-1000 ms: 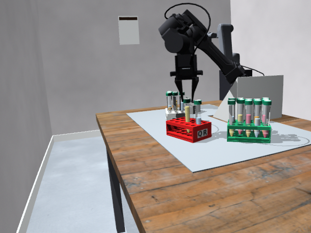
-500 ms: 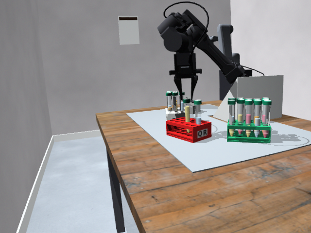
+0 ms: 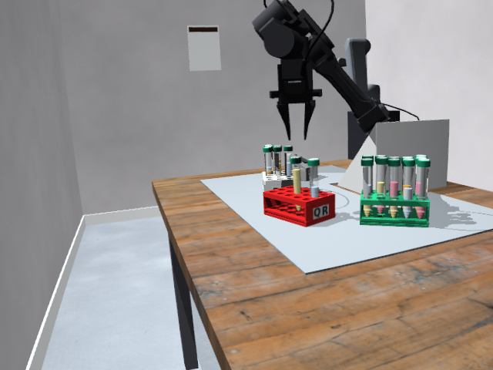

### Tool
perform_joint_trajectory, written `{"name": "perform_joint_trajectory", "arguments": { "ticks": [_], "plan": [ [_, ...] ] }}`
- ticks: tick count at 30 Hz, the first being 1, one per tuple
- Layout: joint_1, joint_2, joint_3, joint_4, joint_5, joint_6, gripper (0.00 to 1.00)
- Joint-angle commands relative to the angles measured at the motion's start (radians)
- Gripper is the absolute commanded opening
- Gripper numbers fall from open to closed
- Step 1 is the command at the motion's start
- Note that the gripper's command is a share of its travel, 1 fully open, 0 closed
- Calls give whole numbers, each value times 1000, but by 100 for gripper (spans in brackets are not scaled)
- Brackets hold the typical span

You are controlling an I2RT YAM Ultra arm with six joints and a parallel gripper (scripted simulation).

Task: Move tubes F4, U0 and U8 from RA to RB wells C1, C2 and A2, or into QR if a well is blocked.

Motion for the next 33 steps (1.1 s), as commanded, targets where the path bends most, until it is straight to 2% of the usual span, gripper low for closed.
{"name": "perform_joint_trajectory", "arguments": {
  "ticks": [1,3,8,16,33],
  "plan": [
    [38,9,62,-71,-23,26,30],
    [38,9,62,-71,-23,26,30],
    [53,18,123,-116,-31,39,30],
    [58,-6,120,-116,-33,36,30],
    [32,4,142,-116,-9,12,30]
  ]
}}
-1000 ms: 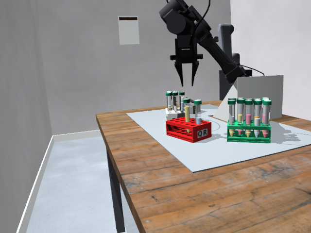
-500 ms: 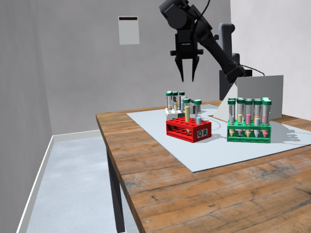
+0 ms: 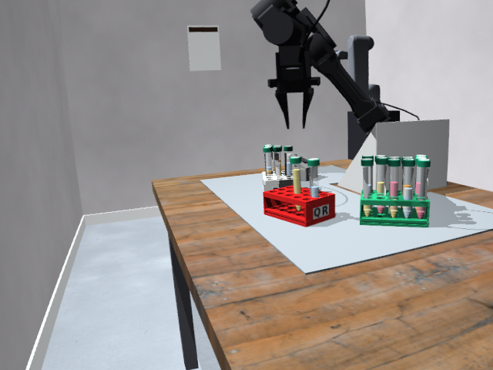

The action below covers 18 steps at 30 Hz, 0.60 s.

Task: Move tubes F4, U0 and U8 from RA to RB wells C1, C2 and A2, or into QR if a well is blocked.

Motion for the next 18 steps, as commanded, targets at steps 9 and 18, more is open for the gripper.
{"name": "perform_joint_trajectory", "arguments": {
  "ticks": [9,18],
  "plan": [
    [21,-13,29,-13,1,-4,30],
    [24,-32,19,-13,-6,1,30]
  ]
}}
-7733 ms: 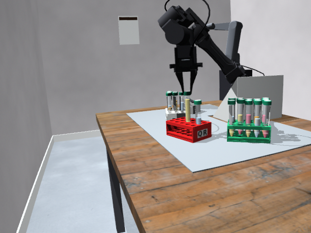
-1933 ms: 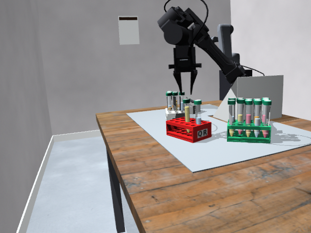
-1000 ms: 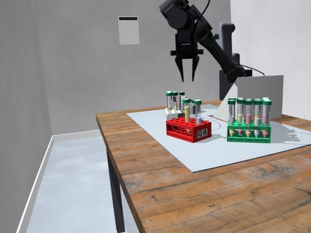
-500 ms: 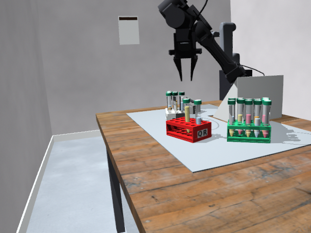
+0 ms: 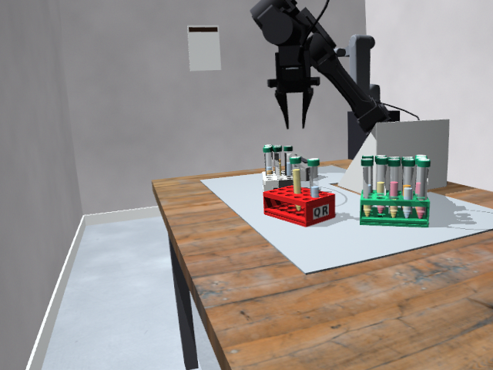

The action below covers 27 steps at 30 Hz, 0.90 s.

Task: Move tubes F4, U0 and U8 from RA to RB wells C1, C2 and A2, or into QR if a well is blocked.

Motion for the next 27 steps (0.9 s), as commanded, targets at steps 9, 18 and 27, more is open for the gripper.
{"name": "perform_joint_trajectory", "arguments": {
  "ticks": [9,18,27],
  "plan": [
    [29,-27,10,-13,-11,7,30],
    [36,-44,3,-13,-16,16,30],
    [42,-29,-27,-13,-19,25,30]
  ]
}}
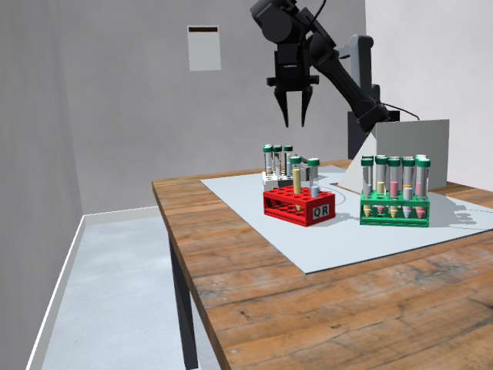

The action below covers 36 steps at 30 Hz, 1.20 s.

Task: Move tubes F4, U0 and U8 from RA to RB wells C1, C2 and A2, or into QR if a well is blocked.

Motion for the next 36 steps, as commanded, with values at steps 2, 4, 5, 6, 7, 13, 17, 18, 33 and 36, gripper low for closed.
{"name": "perform_joint_trajectory", "arguments": {
  "ticks": [2,4,5,6,7,13,17,18,33,36],
  "plan": [
    [43,-14,-1,-13,-18,14,30],
    [44,-4,0,-13,-18,15,30],
    [44,-2,1,-13,-18,15,30],
    [44,-2,1,-13,-18,14,30],
    [44,-2,2,-13,-17,14,30],
    [41,-2,4,-13,-16,11,30],
    [39,-2,6,-13,-15,8,30],
    [39,-3,7,-13,-15,7,30],
    [60,-116,-194,33,-29,-130,30],
    [81,-179,-312,68,-39,-204,30]
  ]
}}
